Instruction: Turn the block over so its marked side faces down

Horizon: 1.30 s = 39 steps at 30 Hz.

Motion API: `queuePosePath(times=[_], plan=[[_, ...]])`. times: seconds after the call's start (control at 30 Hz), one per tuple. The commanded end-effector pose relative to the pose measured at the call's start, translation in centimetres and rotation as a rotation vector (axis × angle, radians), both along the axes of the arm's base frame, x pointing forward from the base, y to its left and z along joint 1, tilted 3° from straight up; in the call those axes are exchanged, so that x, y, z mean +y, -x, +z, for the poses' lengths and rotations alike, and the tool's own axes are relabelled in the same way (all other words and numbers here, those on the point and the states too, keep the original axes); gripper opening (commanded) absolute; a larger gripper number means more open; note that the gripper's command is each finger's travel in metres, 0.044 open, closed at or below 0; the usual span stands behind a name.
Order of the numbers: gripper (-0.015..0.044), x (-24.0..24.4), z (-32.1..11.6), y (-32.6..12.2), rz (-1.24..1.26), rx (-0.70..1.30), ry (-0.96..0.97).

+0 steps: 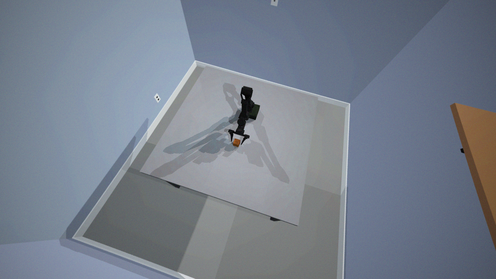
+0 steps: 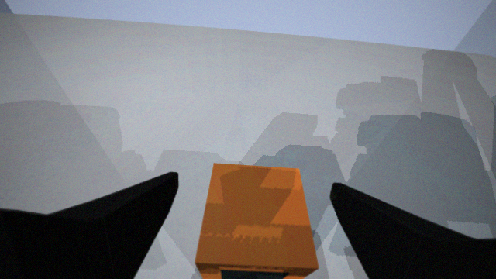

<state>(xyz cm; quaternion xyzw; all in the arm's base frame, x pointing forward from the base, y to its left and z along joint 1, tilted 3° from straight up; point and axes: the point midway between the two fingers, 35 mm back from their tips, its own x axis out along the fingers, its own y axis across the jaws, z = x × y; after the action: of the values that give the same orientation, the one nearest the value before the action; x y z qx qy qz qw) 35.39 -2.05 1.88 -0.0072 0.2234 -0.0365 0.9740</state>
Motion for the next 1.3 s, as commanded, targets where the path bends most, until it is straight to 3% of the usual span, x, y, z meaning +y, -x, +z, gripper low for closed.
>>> queuePosePath(times=[0.0, 0.83, 1.07, 1.27], plan=[[0.044, 0.1, 0.0, 0.0, 0.007, 0.0, 0.003], [0.044, 0.1, 0.0, 0.0, 0.007, 0.005, 0.003], [0.044, 0.1, 1.2, -1.1, 0.001, 0.215, -0.013], [0.044, 0.3, 4.7, 0.7, -0.006, 0.419, -0.025]])
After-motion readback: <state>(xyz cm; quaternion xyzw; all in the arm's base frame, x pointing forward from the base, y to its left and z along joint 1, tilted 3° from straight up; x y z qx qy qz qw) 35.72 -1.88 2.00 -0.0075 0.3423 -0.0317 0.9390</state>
